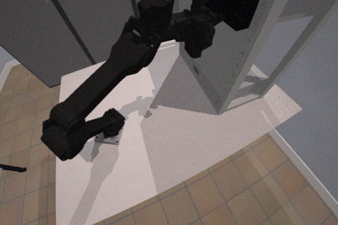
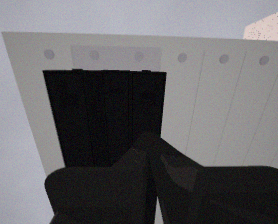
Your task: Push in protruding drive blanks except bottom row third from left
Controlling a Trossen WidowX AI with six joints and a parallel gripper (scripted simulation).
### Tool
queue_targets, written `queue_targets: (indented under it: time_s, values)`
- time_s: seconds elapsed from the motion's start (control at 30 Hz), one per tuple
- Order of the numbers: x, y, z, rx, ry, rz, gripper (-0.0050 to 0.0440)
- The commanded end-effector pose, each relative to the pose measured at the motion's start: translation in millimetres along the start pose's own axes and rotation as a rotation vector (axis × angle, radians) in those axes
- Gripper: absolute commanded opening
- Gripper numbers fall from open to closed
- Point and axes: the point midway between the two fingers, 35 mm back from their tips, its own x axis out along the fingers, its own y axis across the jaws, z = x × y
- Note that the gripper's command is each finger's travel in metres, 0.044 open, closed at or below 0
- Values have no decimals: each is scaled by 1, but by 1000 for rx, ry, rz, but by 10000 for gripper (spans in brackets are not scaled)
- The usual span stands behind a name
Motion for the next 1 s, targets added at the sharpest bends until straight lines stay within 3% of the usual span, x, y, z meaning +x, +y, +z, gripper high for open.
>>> queue_targets:
  time_s: [0.0, 0.27, 0.97]
  values:
    - [1, 10, 5, 16, -8, 22, 0]
    - [10, 12, 5, 16, -8, 22, 0]
    - [10, 12, 5, 16, -8, 22, 0]
